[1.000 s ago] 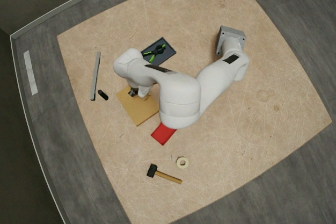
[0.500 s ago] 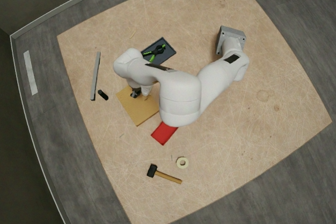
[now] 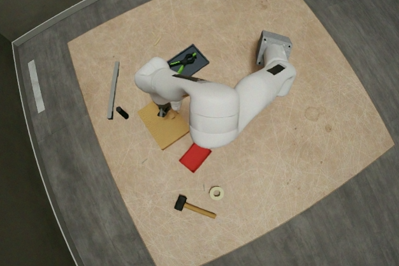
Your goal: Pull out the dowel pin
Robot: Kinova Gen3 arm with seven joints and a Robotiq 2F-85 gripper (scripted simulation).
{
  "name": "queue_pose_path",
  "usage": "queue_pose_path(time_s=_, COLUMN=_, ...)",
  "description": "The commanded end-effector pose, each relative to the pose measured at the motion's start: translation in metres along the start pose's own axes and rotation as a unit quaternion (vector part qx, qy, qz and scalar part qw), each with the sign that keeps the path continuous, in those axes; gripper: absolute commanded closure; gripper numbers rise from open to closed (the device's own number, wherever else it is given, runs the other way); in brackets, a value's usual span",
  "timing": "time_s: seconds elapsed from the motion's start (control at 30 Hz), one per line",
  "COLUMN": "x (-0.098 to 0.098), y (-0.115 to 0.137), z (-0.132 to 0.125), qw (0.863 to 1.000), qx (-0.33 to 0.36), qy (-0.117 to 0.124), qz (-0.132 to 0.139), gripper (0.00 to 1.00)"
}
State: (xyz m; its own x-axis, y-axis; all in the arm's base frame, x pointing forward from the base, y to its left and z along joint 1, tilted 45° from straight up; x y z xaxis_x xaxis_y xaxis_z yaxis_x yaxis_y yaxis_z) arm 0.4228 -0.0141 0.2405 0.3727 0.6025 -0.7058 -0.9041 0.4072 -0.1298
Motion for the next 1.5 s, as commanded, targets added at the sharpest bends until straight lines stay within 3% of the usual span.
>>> queue_pose_path(time_s=0.0, x=-0.0005, y=-0.0004, z=-0.0001, qw=1.0, qx=-0.021, qy=0.0, qz=-0.001, gripper=0.9)
queue_pose_path(time_s=0.8, x=-0.0012, y=-0.001, z=0.0007, qw=0.985, qx=-0.173, qy=0.0, qz=-0.003, gripper=0.9)
queue_pose_path(time_s=1.47, x=-0.0016, y=-0.0015, z=0.0013, qw=0.967, qx=-0.254, qy=0.0, qz=-0.004, gripper=0.9)
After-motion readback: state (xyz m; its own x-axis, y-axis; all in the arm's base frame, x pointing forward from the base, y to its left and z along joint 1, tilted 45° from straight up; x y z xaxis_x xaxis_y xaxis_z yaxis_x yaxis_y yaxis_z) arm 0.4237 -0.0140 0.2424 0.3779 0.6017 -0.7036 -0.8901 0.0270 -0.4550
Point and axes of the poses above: the point where the finger pads meet when closed, its own x axis out along the fingers, its own z axis across the jaws, y = z × x, the point moved 3 cm from there along -x, back along the fingers, and after that the axes turned 10 degrees about -x, right-handed, at the moved point
